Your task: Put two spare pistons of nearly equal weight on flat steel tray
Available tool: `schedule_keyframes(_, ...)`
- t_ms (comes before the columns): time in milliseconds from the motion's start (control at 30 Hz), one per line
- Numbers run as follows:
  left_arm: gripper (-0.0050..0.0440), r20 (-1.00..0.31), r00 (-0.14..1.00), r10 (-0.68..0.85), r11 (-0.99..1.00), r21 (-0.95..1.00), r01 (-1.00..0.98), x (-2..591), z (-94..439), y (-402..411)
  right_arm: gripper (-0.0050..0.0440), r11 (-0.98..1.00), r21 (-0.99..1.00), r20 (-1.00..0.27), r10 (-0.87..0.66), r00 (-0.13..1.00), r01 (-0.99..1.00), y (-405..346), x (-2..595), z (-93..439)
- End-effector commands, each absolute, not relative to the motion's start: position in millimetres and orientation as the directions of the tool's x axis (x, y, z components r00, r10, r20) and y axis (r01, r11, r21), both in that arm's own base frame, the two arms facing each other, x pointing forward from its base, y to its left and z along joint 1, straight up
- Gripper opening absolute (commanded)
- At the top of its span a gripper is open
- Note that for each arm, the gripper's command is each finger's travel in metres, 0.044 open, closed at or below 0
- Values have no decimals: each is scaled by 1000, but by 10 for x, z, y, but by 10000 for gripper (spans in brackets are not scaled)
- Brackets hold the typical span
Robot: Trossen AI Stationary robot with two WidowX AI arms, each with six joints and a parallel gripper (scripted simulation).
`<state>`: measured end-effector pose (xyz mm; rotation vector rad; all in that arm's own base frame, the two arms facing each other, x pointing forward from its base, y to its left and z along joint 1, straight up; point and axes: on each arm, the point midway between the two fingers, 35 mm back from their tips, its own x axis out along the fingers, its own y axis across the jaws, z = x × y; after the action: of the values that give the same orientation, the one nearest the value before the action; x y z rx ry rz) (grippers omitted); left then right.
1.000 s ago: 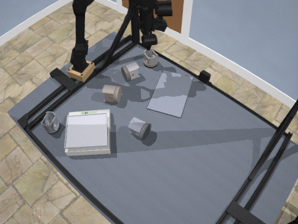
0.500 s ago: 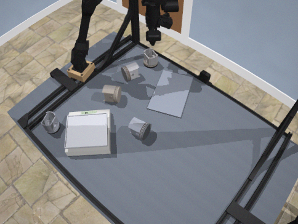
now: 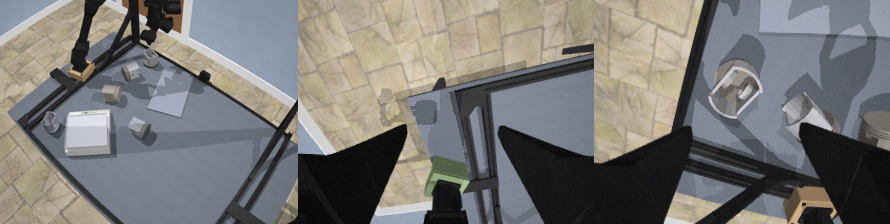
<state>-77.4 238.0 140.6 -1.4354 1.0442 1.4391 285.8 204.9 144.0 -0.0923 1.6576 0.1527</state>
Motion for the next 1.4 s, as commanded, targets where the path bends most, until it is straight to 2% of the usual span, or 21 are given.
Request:
schedule_keyframes(0,440,-1000,0,0,-309,0,-951,-771,1406,2378,378,997,44,-992,36,-119,-60,2053,2873,1408)
schedule_keyframes(367,440,-1000,0,0,-309,0,-951,-771,1406,2378,378,973,38,-982,78,-170,226,2053,2873,1408)
schedule_keyframes(467,440,-1000,0,0,-309,0,-951,-771,1406,2378,378,967,36,-981,82,-174,252,2053,2873,1408)
schedule_keyframes(900,440,-1000,0,0,-309,0,-951,-771,1406,2378,378,829,4,-966,148,-213,559,2053,2873,1408)
schedule_keyframes(1367,440,-1000,0,0,-309,0,-951,-771,1406,2378,378,828,4,-966,148,-213,560,2053,2873,1208)
